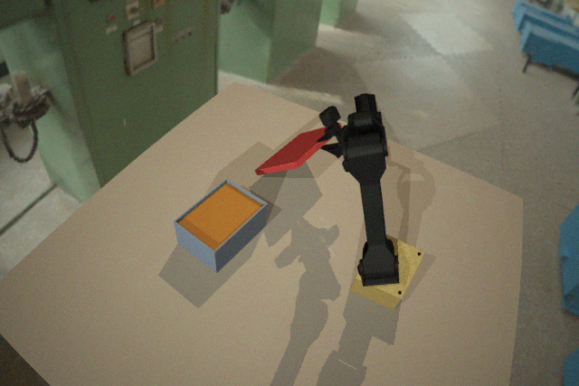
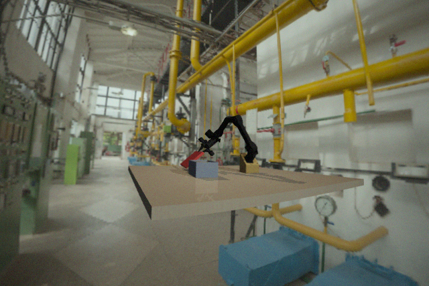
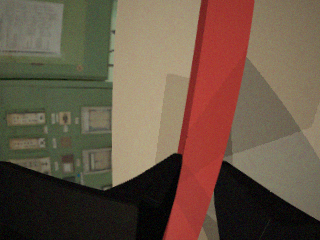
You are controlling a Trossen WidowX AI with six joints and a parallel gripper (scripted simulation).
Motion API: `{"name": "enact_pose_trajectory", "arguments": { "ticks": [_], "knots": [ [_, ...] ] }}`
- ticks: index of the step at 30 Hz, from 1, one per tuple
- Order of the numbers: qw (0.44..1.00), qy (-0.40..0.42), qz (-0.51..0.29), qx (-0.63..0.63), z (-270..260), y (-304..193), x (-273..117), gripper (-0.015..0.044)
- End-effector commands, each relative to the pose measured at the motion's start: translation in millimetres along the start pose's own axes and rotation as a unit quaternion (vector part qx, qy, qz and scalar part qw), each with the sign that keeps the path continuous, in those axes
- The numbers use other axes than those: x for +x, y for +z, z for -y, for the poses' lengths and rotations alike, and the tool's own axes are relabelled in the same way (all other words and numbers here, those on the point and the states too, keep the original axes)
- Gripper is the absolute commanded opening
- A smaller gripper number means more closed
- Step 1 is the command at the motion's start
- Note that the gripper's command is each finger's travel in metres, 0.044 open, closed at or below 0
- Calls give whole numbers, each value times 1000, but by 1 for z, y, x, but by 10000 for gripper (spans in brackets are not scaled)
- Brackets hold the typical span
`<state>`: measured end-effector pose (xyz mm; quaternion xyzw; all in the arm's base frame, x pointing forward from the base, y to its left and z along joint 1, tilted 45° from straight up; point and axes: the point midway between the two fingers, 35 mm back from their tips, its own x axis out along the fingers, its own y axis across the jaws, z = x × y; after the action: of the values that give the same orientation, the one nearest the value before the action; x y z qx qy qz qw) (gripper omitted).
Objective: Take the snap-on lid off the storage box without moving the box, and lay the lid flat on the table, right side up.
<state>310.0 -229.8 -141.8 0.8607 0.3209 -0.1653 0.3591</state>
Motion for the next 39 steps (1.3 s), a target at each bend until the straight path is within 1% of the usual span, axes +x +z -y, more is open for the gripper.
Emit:
{"name": "enact_pose_trajectory", "arguments": {
  "ticks": [1,39],
  "knots": [
    [1000,3,-3,0,1,-1,2,0],
    [1000,3,-3,0,24,-1,21,0]
  ]
}}
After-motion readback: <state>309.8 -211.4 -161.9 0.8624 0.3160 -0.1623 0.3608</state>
